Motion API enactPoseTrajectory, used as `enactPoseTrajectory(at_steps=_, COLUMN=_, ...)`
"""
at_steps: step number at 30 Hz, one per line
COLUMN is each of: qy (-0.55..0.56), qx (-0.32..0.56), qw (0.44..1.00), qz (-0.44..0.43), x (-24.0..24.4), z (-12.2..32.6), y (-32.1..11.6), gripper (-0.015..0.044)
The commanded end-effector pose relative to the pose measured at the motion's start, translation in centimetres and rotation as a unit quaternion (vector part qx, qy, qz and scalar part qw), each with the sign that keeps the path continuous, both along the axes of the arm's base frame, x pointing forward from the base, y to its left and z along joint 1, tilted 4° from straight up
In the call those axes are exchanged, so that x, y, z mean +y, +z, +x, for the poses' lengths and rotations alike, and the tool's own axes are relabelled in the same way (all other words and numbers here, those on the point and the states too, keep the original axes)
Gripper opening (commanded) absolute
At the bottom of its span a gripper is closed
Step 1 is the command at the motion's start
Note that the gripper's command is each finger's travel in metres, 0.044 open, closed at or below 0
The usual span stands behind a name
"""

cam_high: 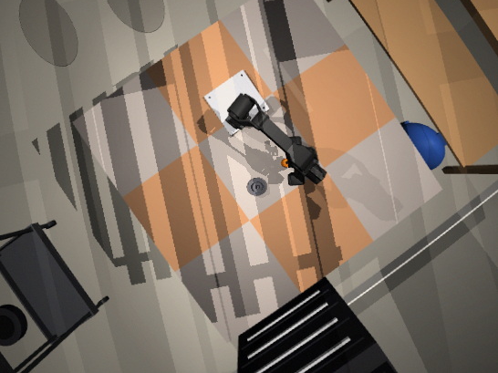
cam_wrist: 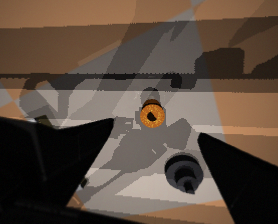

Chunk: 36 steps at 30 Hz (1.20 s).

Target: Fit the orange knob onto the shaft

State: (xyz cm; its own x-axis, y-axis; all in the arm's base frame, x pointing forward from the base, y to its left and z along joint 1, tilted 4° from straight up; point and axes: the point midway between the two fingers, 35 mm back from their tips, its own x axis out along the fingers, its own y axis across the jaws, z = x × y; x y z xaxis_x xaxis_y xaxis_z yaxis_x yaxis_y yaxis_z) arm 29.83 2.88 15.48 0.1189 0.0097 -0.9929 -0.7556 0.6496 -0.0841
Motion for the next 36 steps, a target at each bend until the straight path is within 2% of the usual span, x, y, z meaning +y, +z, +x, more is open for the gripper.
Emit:
enactPoseTrajectory(at_steps=1, qy=0.008, qx=0.018, qw=0.999, qz=-0.025, x=-0.29, z=-0.33, y=0.10, gripper=0.0440)
enactPoseTrajectory(at_steps=9, qy=0.008, qx=0.018, qw=0.999, qz=-0.025, x=-0.29, z=-0.33, y=0.10, gripper=0.0440)
enactPoseTrajectory(at_steps=11, qy=-0.022, qx=0.018, qw=0.999, qz=-0.022, x=-0.28, z=-0.32, y=0.10, gripper=0.0440)
enactPoseTrajectory(at_steps=16, qy=-0.245, qx=0.014, qw=0.969, qz=0.001, x=-0.26, z=-0.24, y=0.11, gripper=0.0440)
enactPoseTrajectory(at_steps=20, qy=-0.423, qx=0.010, qw=0.906, qz=0.021, x=-0.24, z=-0.18, y=0.11, gripper=0.0440)
enactPoseTrajectory(at_steps=22, qy=-0.476, qx=0.009, qw=0.879, qz=0.027, x=-0.24, z=-0.16, y=0.11, gripper=0.0440)
enactPoseTrajectory(at_steps=36, qy=-0.483, qx=0.009, qw=0.875, qz=0.028, x=-0.24, z=-0.16, y=0.12, gripper=0.0440)
